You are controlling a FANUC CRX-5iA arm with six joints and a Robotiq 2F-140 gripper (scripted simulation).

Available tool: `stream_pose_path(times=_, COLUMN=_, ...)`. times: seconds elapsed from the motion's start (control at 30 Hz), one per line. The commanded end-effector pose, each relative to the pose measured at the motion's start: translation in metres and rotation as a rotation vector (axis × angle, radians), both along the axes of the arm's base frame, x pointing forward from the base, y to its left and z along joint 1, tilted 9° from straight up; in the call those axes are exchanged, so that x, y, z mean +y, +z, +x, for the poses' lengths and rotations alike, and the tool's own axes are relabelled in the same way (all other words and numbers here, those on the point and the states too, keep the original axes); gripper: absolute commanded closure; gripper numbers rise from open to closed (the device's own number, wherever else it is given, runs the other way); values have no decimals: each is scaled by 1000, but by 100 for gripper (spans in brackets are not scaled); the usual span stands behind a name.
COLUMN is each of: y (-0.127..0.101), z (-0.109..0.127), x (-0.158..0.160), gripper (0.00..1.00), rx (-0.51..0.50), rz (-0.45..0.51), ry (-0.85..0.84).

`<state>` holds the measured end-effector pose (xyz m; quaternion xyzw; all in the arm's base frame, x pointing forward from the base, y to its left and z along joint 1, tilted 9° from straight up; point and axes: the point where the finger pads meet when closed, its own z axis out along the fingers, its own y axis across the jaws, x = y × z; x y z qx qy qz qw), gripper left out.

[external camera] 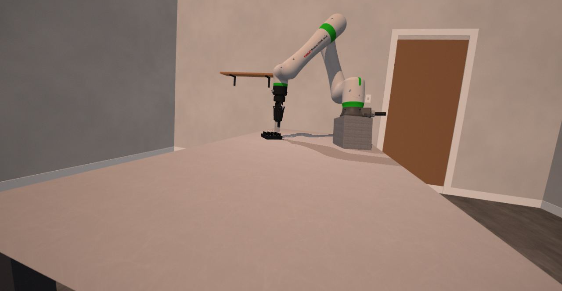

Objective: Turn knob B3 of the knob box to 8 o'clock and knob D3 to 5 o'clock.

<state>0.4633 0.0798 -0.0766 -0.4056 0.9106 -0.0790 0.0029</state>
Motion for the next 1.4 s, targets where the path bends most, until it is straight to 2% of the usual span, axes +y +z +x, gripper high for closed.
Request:
stream_pose_path(times=0.0, y=0, z=0, x=0, gripper=88, rx=0, rz=0, ry=0)
stream_pose_path(times=0.8, y=-1, z=0, x=0, gripper=88, rx=0, rz=0, ry=0)
stream_pose_path(times=1.37, y=-12, z=1, x=-2, gripper=88, rx=0, rz=0, ry=0)
